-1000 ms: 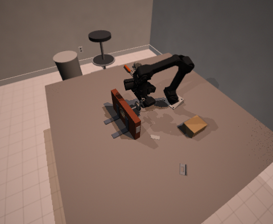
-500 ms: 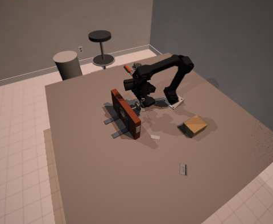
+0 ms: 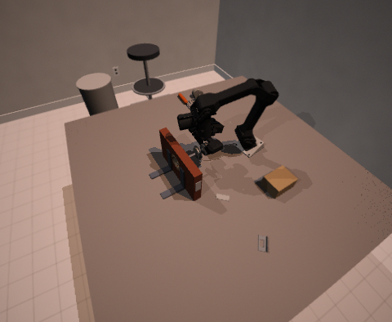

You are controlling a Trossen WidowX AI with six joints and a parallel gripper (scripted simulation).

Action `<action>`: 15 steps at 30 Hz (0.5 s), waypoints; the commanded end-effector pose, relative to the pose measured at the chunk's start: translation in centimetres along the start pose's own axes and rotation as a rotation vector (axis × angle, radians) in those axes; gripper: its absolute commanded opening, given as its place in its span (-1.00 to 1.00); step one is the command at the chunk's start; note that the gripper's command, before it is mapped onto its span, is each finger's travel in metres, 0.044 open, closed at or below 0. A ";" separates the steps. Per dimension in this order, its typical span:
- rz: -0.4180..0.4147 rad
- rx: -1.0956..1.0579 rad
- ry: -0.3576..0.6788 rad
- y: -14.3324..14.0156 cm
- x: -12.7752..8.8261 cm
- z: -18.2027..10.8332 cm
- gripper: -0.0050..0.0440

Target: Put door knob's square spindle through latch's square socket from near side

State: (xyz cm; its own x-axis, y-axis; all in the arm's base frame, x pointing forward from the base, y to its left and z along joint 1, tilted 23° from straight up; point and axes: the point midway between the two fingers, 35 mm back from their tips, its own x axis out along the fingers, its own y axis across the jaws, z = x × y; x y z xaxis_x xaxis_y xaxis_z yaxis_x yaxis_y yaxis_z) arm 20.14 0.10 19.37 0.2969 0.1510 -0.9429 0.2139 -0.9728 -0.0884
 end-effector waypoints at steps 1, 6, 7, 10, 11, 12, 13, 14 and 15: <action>0.006 0.001 0.021 0.0 -0.4 -0.1 -0.80; 0.006 0.001 0.021 0.0 -0.4 -0.1 -0.80; 0.006 0.001 0.021 0.0 -0.4 -0.2 -0.80; 0.005 0.003 0.021 -0.1 -0.4 -0.4 -0.80; 0.005 0.003 0.021 -0.1 -0.4 -0.4 -0.80; 0.005 0.003 0.021 -0.1 -0.4 -0.5 -0.80; 0.005 0.003 0.021 -0.1 -0.4 -0.5 -0.80; 0.005 0.003 0.021 -0.1 -0.4 -0.5 -0.80; 0.005 0.003 0.021 -0.1 -0.4 -0.5 -0.80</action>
State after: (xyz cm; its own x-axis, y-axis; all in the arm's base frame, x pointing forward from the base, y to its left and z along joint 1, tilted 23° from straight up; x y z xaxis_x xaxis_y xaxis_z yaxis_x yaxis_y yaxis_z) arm 20.15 0.15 19.51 0.3019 0.1499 -0.9415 0.2123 -0.9733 -0.0869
